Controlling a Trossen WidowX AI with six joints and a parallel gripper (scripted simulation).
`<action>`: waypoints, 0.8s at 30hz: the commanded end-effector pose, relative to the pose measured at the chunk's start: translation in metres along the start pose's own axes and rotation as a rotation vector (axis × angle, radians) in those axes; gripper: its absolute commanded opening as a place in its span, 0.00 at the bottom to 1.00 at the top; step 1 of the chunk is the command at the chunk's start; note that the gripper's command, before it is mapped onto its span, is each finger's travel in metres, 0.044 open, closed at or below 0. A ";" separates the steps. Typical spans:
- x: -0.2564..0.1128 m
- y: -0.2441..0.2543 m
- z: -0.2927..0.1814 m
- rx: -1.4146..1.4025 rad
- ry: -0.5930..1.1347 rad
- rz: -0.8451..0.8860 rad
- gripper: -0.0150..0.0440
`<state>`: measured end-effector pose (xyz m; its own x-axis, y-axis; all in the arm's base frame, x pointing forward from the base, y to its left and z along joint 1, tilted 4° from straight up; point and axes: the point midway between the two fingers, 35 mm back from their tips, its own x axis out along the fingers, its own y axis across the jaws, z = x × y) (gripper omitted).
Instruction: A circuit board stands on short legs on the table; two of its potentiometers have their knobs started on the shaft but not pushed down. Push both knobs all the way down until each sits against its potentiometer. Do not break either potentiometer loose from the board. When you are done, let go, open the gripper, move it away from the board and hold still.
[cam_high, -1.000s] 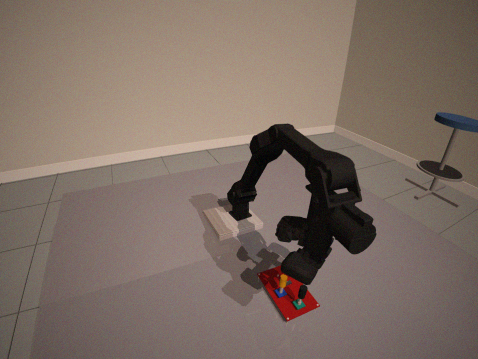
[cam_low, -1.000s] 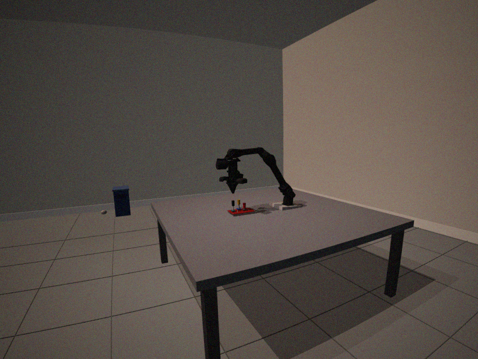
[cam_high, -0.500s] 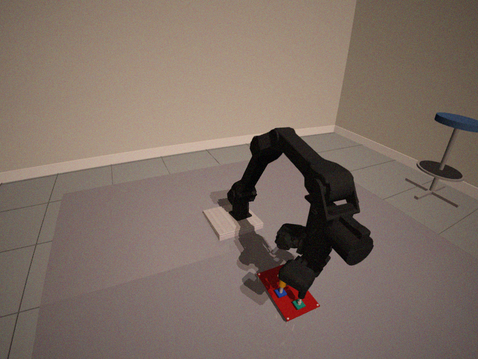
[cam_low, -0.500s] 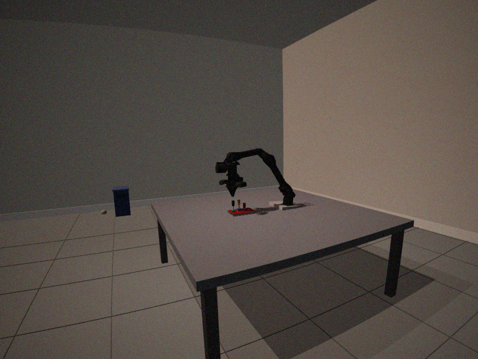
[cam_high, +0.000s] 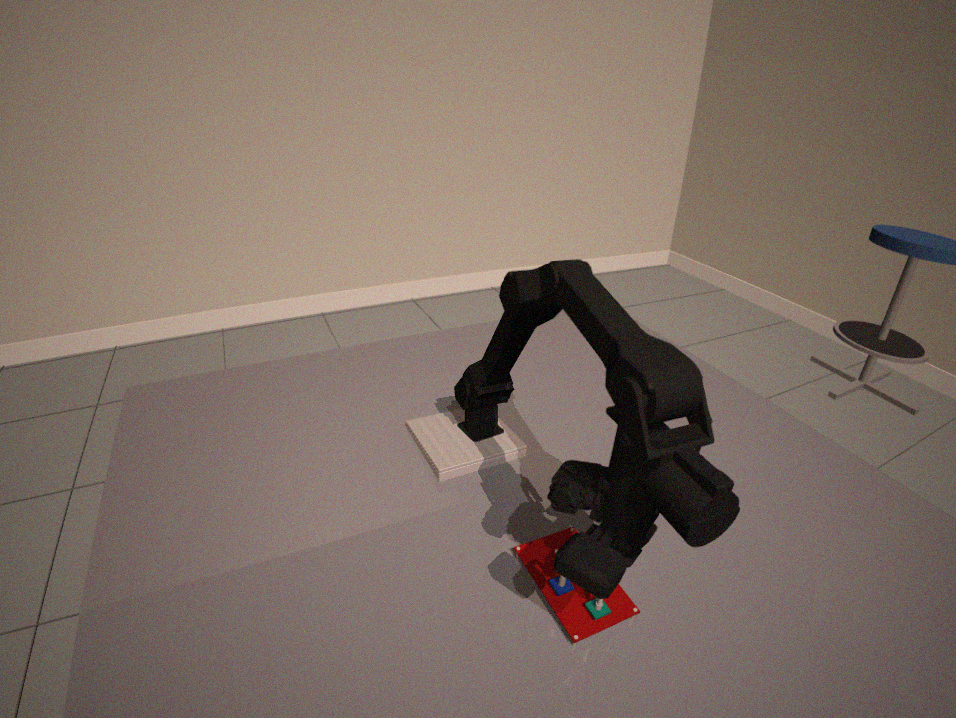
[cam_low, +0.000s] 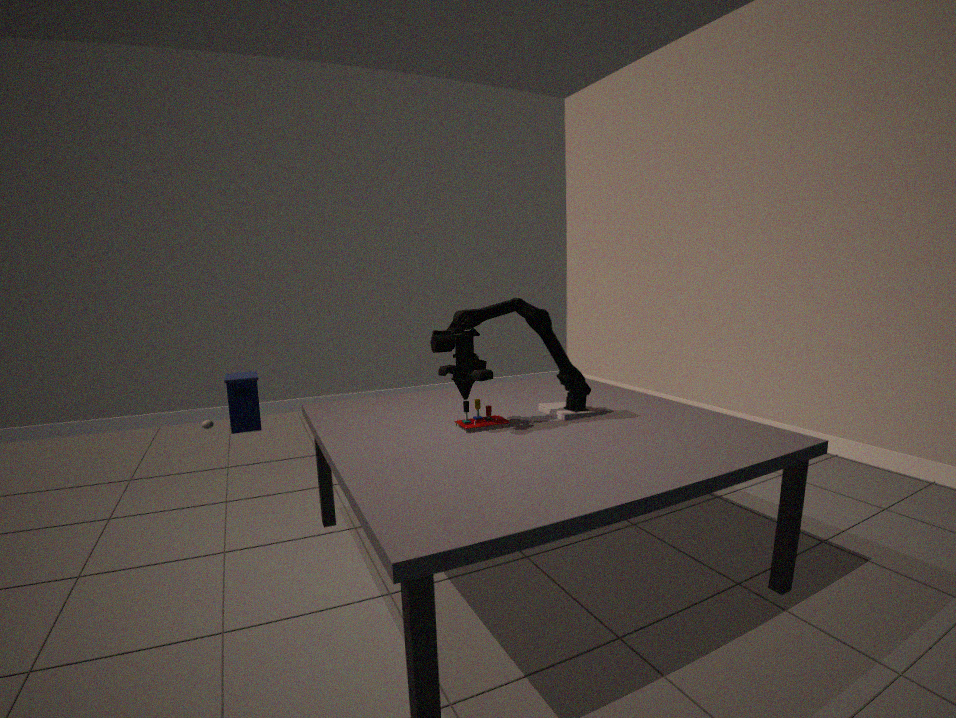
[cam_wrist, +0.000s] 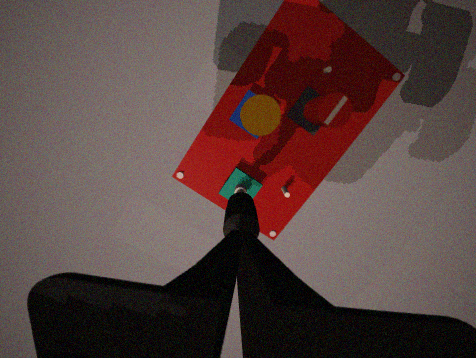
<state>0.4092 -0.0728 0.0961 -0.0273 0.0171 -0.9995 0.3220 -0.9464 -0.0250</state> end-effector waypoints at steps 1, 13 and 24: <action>0.003 0.000 0.001 0.006 -0.004 -0.001 0.25; 0.004 0.000 0.001 0.006 -0.004 -0.001 0.25; 0.006 0.000 0.001 0.006 -0.004 -0.001 0.25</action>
<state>0.4087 -0.0728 0.0916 -0.0279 0.0172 -0.9995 0.3219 -0.9464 -0.0252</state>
